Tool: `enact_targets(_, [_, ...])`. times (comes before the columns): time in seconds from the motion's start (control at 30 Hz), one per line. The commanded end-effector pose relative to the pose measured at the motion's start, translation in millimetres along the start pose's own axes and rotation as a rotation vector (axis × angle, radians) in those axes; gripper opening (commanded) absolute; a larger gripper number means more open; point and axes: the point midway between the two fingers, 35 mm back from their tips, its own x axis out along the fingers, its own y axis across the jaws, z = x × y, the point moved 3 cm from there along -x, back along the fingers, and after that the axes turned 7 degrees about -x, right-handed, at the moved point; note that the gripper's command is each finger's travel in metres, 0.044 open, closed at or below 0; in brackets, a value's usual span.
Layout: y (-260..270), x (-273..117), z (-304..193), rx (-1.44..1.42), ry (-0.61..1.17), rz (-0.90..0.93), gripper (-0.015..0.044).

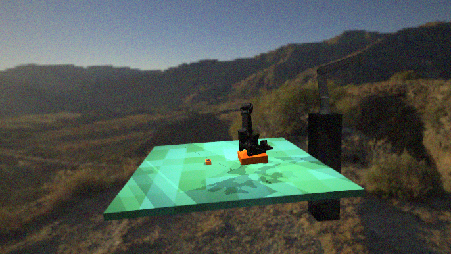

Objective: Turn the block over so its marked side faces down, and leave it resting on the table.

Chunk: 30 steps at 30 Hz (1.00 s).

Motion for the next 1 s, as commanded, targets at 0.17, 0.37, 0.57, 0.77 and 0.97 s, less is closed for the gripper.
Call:
enact_targets(0.17, [-56.2,-41.5,-22.1,0.185,0.133,-0.243,0.0440])
enact_targets(0.37, [-108.3,-119.4,-49.3,0.413,0.294,-0.557,0.0440])
enact_targets(0.57, [-127.3,-195.3,-65.7,0.567,0.415,-0.795,0.0440])
enact_targets(0.77, [-126.0,-269.5,-79.0,0.804,0.536,-1.025,0.0440])
enact_targets(0.97, [-92.9,-361.6,-82.6,1.132,0.687,-1.295,0.0440])
